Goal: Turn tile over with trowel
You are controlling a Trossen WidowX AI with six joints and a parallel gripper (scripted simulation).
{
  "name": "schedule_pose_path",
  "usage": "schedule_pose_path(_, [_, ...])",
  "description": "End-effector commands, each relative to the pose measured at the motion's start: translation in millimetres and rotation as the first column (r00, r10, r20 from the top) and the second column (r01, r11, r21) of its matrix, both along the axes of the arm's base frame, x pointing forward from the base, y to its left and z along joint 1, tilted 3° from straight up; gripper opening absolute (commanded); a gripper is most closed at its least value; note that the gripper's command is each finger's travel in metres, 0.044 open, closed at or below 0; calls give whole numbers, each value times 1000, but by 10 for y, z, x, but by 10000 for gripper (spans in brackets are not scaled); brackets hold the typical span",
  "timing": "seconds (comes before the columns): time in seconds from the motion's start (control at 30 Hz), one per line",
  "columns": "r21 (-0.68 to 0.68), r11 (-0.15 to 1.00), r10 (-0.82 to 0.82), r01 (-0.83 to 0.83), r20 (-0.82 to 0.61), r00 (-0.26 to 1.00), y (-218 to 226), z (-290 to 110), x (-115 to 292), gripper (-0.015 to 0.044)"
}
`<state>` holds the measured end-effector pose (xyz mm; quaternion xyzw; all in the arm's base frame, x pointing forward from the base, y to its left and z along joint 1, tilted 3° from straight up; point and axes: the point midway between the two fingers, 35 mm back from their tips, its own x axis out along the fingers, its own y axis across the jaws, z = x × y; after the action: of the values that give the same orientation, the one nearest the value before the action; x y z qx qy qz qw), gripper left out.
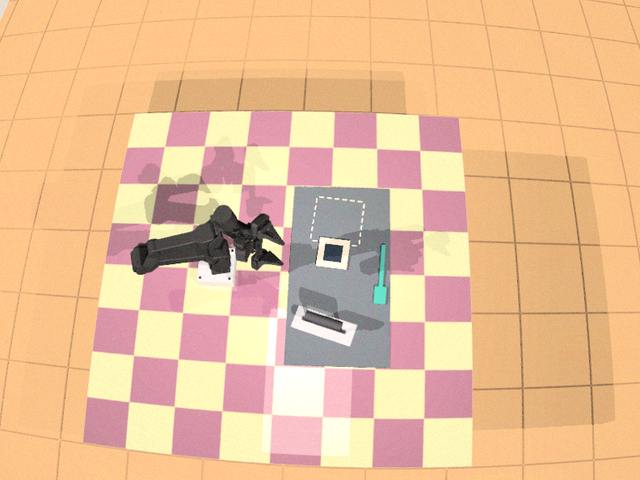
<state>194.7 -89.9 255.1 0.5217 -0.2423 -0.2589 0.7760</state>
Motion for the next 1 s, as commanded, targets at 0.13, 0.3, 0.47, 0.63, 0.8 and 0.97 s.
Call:
schedule_pose_path(0.13, [0, 1000, 0, 0, 0, 1000, 0, 0, 0, 269])
schedule_pose_path(0.3, [0, 1000, 0, 0, 0, 1000, 0, -1, 0, 138])
schedule_pose_path(0.47, [0, 1000, 0, 0, 0, 1000, 0, -1, 0, 100])
schedule_pose_path(0.63, [0, 1000, 0, 0, 0, 1000, 0, 0, 0, 100])
schedule_pose_path(0.8, [0, 1000, 0, 0, 0, 1000, 0, 0, 0, 0])
schedule_pose_path(0.97, [0, 1000, 0, 0, 0, 1000, 0, 0, 0, 0])
